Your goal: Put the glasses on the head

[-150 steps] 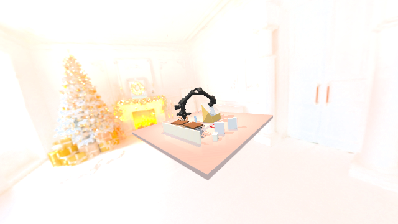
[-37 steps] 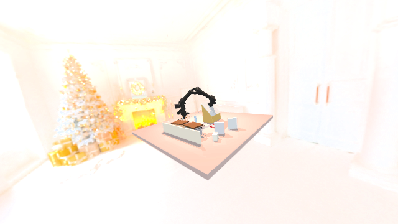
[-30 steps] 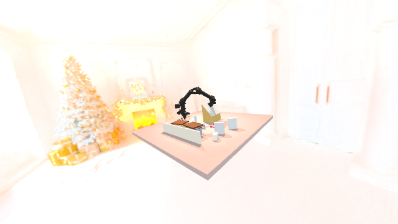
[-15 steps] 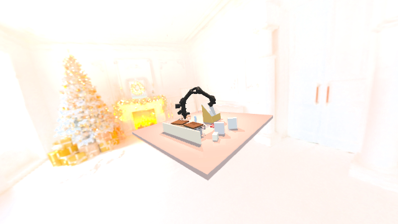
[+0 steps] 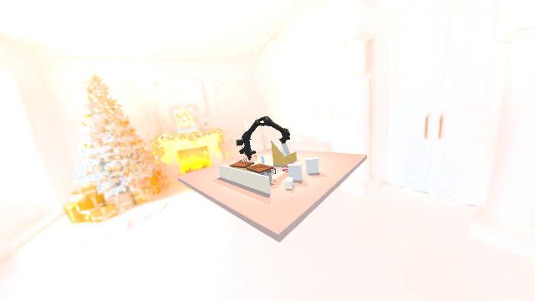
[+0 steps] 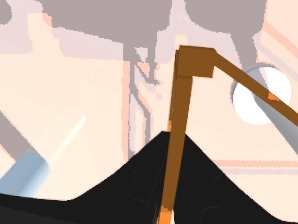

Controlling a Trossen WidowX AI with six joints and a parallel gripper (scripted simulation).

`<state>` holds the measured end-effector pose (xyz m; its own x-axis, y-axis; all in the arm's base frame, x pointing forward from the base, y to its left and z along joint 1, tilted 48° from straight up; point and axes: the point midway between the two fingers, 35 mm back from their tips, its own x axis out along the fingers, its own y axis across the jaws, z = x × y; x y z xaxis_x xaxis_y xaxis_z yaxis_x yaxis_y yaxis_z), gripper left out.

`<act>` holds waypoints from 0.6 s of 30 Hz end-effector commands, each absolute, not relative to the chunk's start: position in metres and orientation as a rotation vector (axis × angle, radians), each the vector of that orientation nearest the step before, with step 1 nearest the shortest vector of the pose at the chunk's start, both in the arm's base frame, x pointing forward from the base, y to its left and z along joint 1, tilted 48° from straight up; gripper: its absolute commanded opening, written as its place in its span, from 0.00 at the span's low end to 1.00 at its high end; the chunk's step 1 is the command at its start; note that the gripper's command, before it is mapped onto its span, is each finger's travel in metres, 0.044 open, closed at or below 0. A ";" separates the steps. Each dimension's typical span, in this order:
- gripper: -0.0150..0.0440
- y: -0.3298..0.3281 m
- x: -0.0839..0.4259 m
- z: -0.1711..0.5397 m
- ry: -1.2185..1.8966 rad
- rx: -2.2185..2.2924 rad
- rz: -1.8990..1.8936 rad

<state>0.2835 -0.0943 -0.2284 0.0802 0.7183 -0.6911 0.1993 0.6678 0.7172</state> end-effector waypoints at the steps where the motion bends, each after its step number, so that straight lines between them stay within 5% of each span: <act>1: 0.25 -0.090 0.279 -0.227 1.484 0.821 0.460; 18: 0.25 -0.086 0.273 -0.224 1.484 0.821 0.460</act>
